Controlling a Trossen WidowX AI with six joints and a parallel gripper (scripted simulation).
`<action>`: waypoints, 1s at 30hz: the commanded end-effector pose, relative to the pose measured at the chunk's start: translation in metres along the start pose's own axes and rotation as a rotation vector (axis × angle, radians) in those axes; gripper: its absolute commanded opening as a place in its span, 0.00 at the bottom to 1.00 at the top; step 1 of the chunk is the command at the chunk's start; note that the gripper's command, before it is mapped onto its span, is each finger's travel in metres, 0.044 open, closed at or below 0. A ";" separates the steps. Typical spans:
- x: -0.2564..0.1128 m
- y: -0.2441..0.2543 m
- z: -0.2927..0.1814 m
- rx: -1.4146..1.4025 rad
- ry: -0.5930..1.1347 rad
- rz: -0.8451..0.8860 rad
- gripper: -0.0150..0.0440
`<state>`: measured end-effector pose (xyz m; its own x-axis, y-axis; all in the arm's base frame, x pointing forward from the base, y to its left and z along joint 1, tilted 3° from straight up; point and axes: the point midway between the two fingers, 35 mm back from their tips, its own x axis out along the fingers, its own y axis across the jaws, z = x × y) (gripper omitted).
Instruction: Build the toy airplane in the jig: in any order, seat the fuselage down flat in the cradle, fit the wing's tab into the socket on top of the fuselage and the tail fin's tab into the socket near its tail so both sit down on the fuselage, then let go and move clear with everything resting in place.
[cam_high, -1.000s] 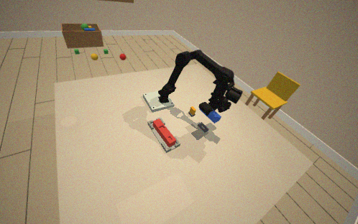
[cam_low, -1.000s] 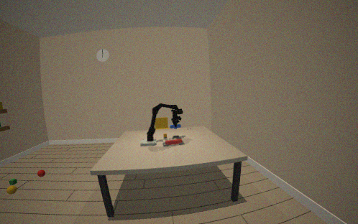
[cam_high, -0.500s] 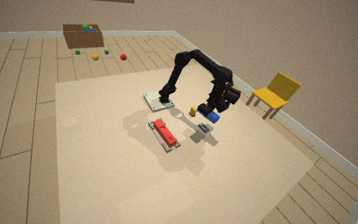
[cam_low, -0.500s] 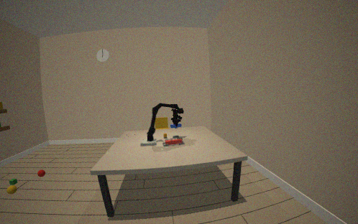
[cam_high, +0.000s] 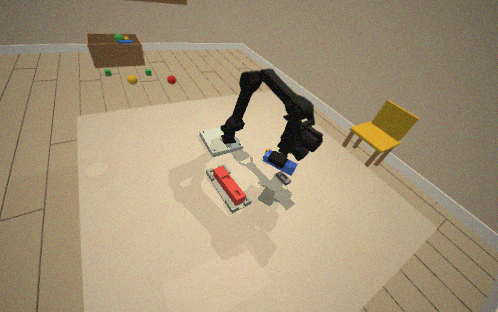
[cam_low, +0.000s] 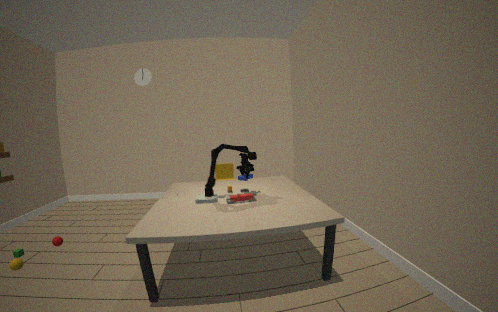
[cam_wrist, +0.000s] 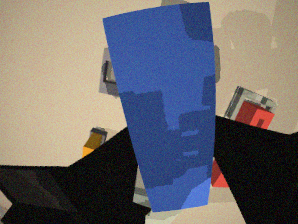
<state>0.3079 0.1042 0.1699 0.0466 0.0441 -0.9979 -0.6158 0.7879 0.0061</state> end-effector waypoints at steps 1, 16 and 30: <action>0.002 -0.012 -0.008 -0.072 0.002 -0.004 0.25; 0.010 -0.050 -0.038 -0.321 0.006 -0.005 0.25; 0.018 -0.080 -0.070 -0.556 0.009 -0.005 0.25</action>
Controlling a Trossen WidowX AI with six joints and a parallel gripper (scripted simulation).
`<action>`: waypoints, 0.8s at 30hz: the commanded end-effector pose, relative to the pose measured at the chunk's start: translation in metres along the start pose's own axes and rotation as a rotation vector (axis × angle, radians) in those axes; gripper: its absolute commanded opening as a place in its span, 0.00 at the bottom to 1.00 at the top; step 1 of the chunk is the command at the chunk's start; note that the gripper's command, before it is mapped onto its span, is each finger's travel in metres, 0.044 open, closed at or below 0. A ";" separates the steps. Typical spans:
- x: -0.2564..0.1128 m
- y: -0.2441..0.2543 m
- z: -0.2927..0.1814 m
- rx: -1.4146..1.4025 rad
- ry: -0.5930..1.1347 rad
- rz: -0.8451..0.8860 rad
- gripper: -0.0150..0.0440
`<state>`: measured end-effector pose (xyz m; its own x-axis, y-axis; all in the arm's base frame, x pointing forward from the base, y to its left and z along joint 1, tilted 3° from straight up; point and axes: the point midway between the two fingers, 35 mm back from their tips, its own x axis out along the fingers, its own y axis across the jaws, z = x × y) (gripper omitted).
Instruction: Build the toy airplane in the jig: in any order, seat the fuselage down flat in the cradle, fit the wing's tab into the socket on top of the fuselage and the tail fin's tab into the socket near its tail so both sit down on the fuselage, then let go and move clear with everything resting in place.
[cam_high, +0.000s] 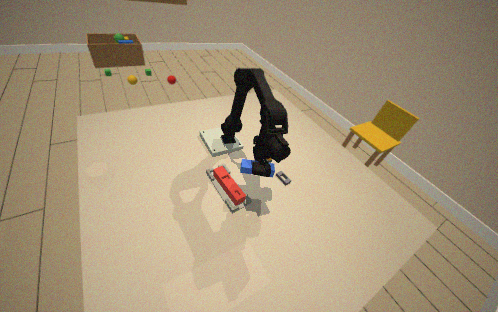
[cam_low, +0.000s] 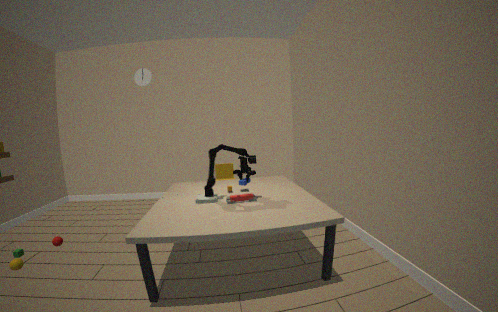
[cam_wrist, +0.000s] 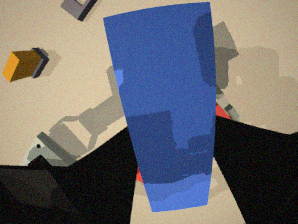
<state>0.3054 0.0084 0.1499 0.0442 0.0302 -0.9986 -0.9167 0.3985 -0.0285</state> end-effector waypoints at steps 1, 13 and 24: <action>0.003 -0.002 -0.012 -0.075 -0.004 0.001 0.25; 0.010 -0.005 -0.051 -0.293 -0.002 0.002 0.25; 0.017 -0.004 -0.086 -0.494 -0.002 0.002 0.25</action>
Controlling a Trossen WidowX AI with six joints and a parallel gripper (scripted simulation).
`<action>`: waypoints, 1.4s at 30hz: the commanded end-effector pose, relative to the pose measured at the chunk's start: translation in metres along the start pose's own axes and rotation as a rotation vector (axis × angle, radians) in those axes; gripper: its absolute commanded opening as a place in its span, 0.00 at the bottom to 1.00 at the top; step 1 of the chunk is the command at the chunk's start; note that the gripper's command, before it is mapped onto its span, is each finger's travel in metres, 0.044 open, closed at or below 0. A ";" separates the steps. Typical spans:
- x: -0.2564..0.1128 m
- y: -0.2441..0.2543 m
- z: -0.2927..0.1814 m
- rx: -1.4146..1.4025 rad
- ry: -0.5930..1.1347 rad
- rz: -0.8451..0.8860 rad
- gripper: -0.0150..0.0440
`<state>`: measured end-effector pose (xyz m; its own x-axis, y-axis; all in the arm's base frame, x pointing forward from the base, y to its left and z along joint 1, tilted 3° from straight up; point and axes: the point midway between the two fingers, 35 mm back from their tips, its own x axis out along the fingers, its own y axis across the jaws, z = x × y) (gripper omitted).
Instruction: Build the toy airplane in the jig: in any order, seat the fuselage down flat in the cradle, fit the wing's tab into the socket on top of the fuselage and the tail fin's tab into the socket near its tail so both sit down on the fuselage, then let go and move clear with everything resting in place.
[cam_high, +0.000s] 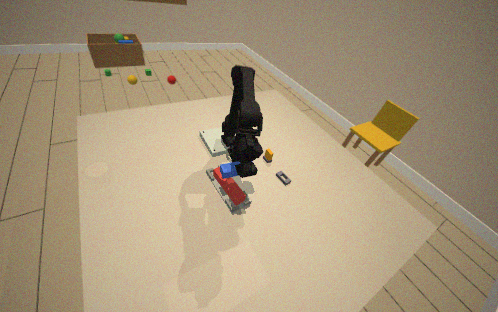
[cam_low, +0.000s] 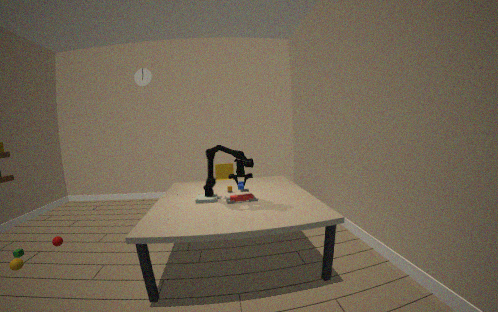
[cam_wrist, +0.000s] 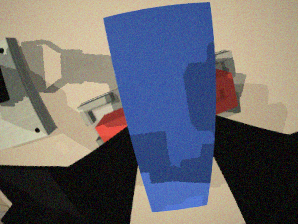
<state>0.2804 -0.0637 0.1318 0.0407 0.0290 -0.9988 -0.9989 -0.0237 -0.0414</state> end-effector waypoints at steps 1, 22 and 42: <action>0.003 0.007 -0.010 -0.079 -0.004 -0.002 0.25; 0.009 0.023 -0.034 -0.251 -0.004 -0.002 0.59; 0.021 0.022 -0.034 -0.251 -0.004 -0.002 0.59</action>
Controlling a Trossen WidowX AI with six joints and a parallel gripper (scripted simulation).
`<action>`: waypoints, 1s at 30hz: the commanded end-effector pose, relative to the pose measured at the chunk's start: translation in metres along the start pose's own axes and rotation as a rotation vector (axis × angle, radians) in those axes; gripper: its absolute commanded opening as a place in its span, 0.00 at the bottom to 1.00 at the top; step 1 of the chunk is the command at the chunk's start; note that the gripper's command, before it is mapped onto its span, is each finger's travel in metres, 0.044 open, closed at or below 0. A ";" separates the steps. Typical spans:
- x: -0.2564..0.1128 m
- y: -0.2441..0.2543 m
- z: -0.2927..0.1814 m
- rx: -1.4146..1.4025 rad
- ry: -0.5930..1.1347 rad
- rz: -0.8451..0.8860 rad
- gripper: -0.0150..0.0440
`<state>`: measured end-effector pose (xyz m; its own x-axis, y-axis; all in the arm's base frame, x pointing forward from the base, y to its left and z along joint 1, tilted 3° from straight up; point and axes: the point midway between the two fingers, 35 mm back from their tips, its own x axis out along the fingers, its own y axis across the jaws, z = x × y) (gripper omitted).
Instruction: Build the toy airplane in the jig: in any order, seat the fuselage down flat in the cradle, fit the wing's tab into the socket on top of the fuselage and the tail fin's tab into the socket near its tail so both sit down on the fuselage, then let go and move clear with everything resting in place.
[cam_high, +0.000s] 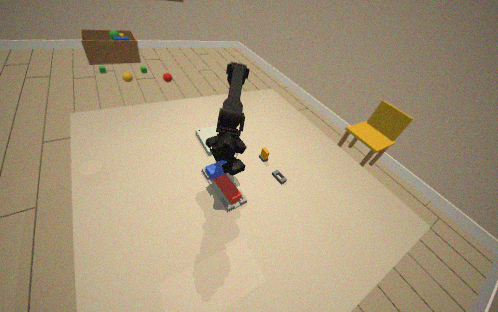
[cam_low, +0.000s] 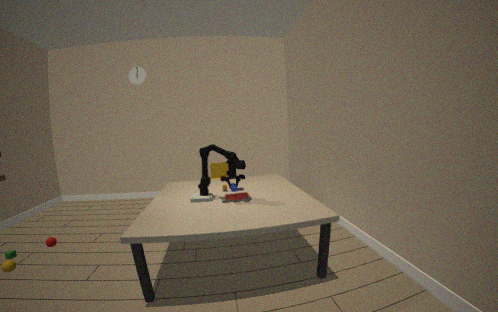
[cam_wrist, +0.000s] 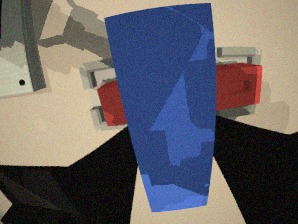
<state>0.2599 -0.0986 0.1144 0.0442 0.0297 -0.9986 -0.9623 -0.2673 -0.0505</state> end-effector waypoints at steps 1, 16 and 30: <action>0.007 0.000 0.001 -0.004 -0.004 0.001 0.59; 0.031 0.000 0.001 -0.004 -0.004 0.001 0.59; 0.032 0.000 0.001 -0.007 -0.002 0.003 0.43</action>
<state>0.2606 -0.0968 0.0824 0.0397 0.0317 -0.9987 -0.9606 -0.2738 -0.0469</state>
